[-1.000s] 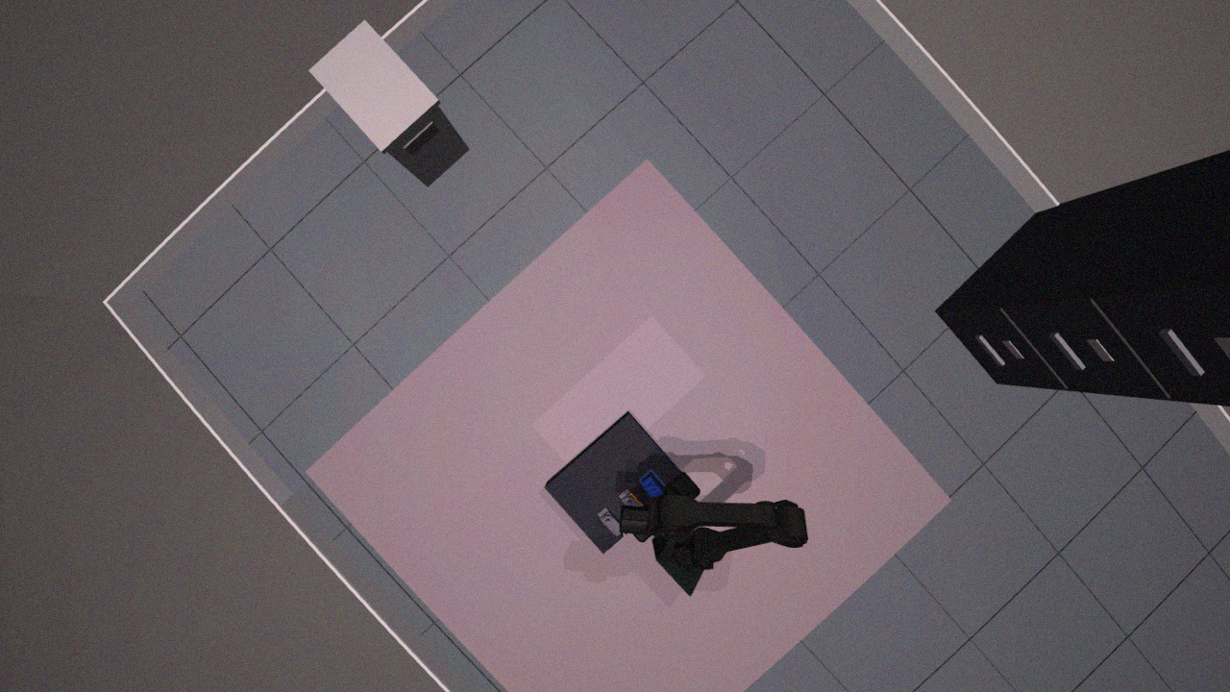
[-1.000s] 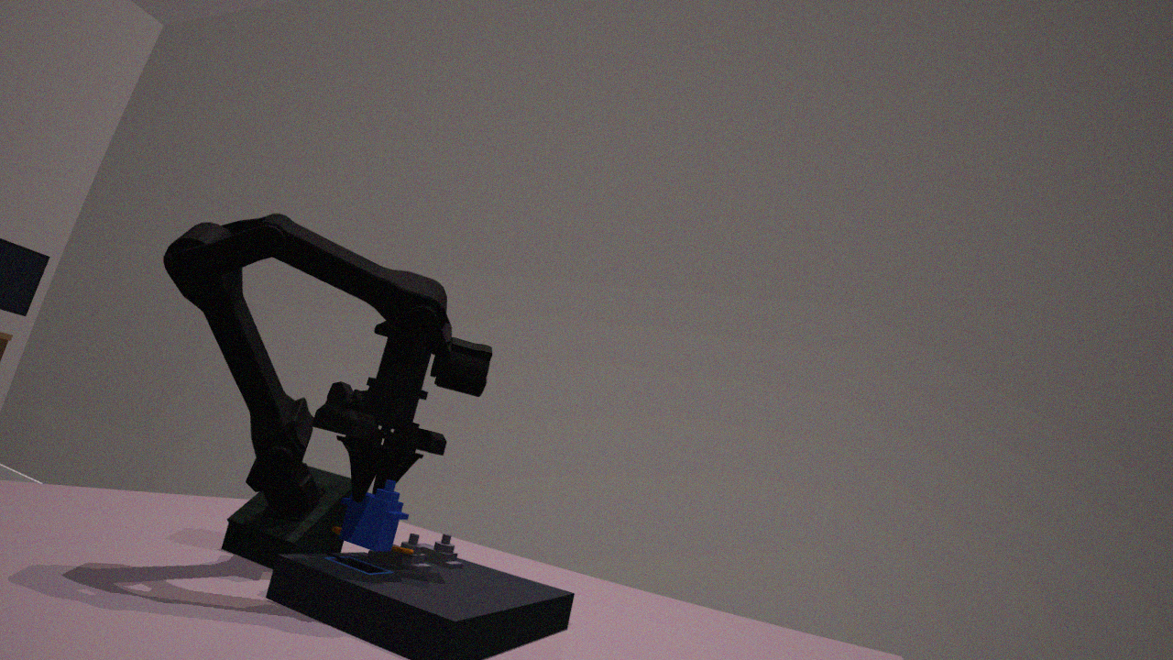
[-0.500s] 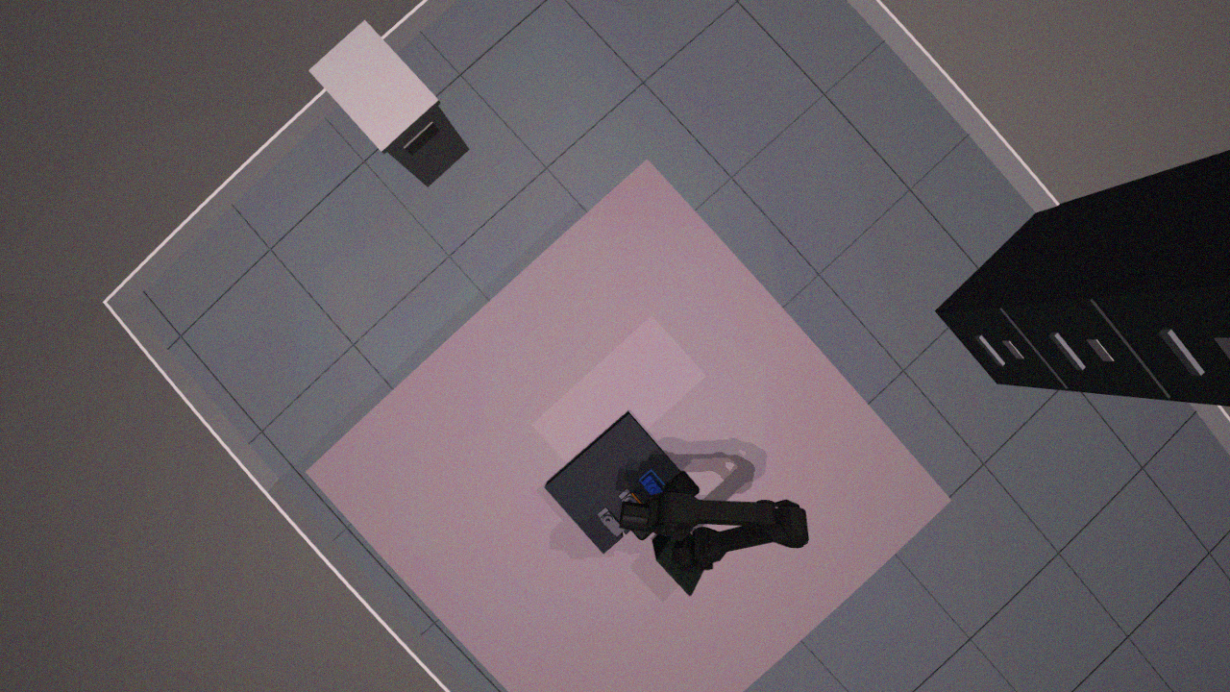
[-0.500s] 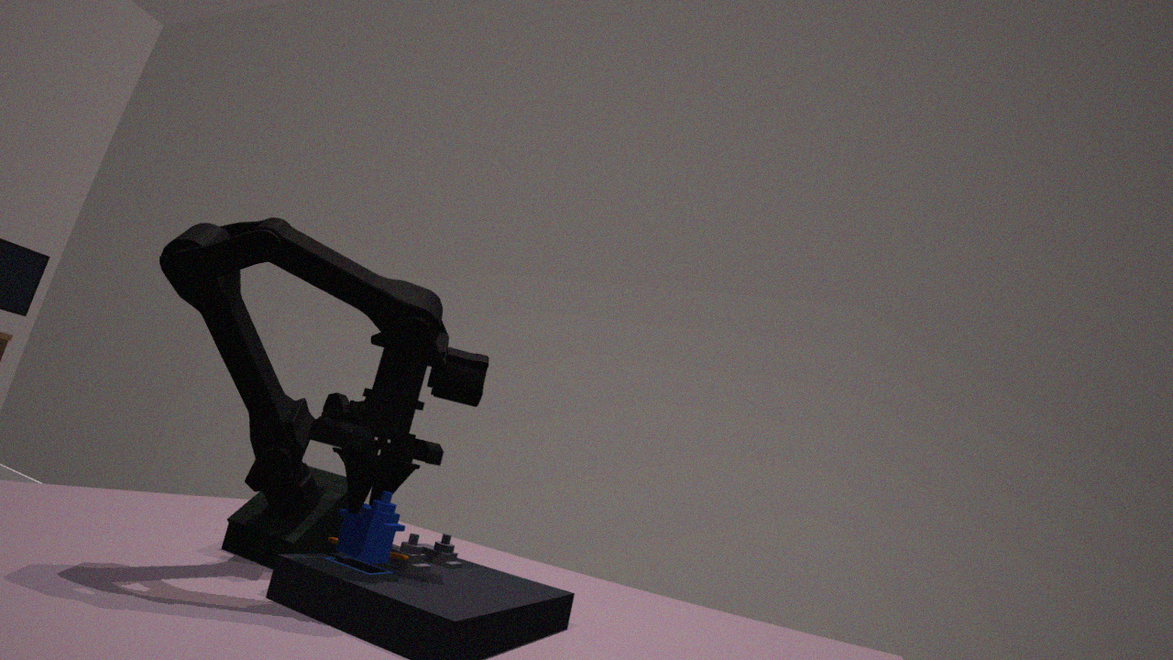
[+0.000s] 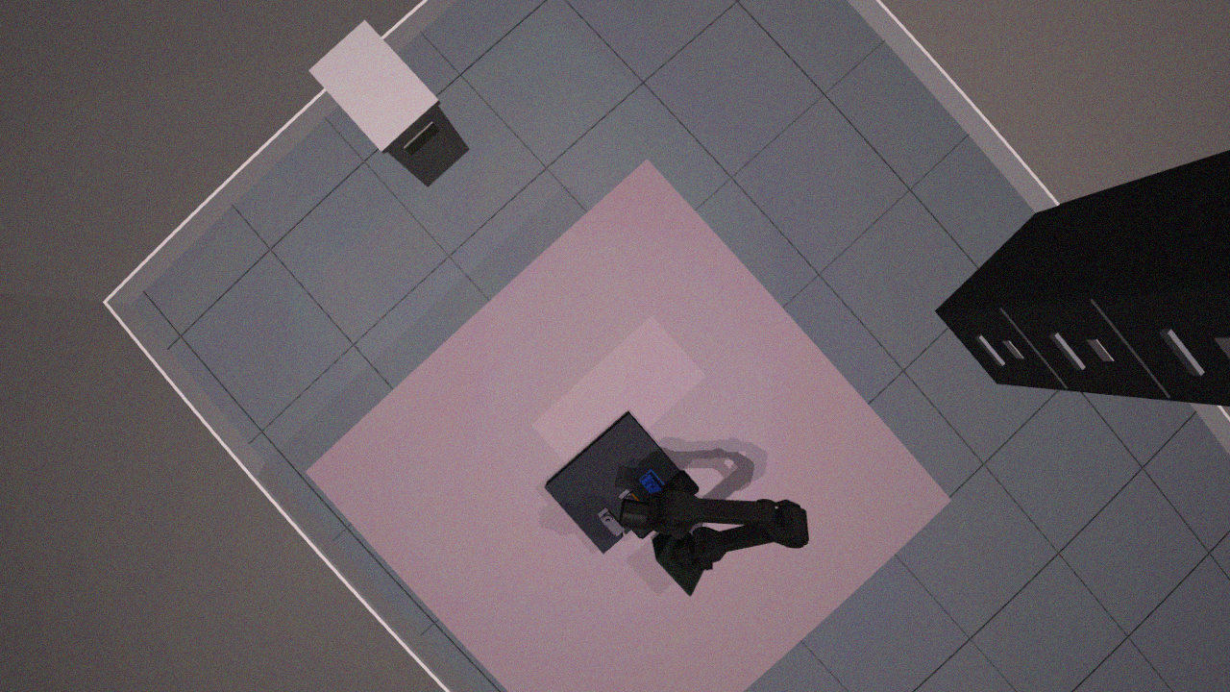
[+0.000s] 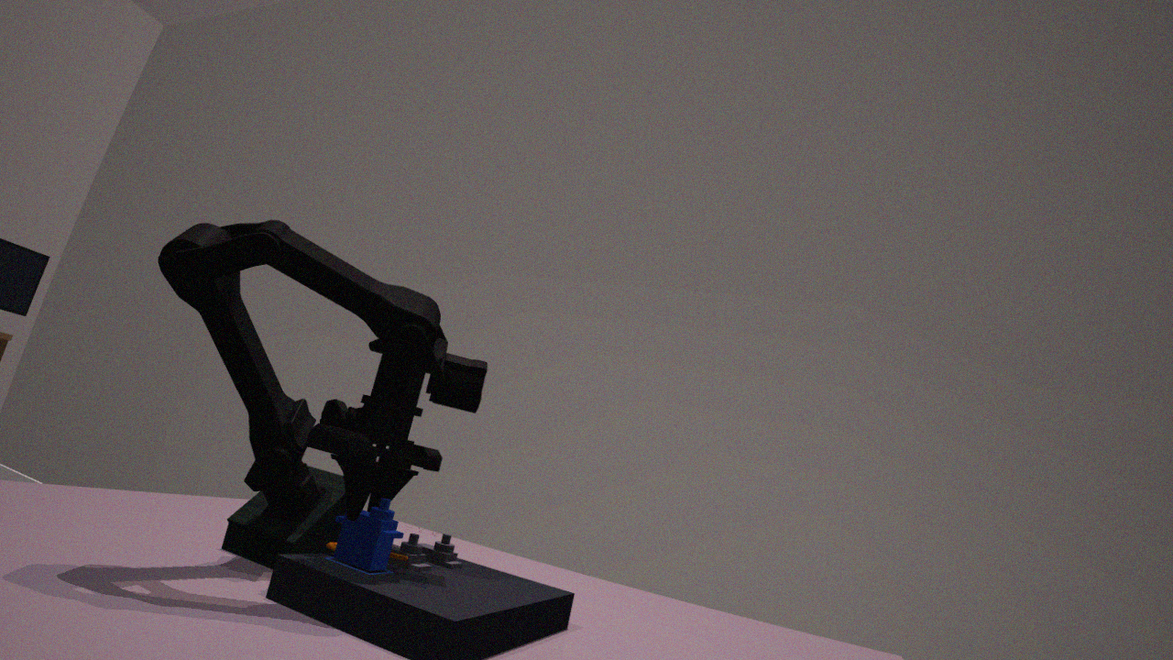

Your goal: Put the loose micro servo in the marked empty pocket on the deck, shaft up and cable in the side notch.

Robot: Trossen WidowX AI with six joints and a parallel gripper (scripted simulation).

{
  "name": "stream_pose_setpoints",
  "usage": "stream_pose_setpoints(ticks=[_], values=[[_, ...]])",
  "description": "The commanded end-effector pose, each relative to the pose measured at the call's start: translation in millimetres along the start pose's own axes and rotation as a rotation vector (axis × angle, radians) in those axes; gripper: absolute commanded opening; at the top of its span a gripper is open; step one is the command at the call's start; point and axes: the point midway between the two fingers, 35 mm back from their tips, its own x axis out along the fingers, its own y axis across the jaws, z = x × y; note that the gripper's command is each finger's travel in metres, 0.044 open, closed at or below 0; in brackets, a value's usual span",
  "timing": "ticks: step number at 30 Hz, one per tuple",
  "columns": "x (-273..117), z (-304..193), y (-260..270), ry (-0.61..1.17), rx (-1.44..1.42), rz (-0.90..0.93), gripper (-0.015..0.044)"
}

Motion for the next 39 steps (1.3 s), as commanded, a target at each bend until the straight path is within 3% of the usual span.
stream_pose_setpoints(ticks=[1,39], values=[[3,0,0,0.005,-0.005,0.002,0.0000],[36,0,0,0.005,-0.005,0.003,0.0000]])
